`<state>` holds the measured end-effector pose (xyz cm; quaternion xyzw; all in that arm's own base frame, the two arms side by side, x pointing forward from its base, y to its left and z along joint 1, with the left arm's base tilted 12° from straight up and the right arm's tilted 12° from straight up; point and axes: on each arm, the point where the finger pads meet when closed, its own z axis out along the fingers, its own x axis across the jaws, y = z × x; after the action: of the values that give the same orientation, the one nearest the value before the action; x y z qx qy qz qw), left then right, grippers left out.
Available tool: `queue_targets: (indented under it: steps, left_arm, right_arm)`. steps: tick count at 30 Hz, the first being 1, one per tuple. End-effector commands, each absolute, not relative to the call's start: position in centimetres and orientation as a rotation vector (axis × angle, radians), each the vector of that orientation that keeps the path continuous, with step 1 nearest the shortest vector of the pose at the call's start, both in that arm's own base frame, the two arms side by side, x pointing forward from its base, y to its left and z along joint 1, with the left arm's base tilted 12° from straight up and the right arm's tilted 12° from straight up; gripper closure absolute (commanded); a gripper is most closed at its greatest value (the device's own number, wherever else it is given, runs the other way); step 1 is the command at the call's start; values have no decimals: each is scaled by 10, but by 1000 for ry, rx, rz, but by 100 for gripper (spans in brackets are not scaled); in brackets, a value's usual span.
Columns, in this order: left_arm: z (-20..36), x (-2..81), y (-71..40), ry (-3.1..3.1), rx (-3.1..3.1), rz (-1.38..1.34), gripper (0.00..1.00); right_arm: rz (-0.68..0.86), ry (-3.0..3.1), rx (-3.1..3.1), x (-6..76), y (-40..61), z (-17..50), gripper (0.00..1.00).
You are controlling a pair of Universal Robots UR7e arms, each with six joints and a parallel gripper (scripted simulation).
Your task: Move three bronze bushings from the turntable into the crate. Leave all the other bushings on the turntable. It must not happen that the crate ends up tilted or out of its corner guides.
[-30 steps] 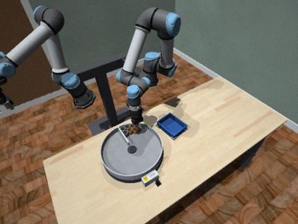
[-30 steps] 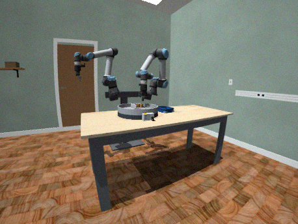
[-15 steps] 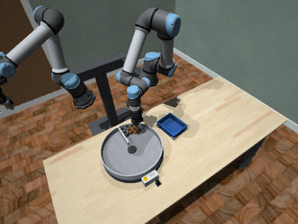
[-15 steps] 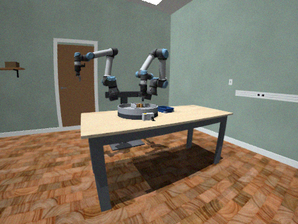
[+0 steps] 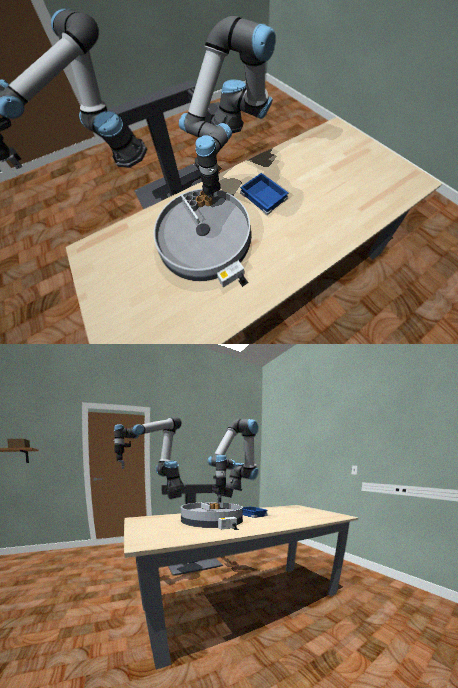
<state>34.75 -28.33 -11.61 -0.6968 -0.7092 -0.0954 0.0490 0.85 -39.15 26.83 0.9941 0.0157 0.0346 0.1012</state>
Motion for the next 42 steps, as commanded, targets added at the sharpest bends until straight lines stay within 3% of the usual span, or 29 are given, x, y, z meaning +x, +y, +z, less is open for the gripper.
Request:
queue_targets:
  steps: [1, 42]
  left_arm:
    - [-117, 349, -284, -2164, -2125, -291, 64]
    - [-122, 348, -282, -2163, -2124, -291, 64]
  right_arm:
    - [103, 45, 2937, 8, -391, 268, 0]
    - [103, 45, 2937, 8, -391, 268, 0]
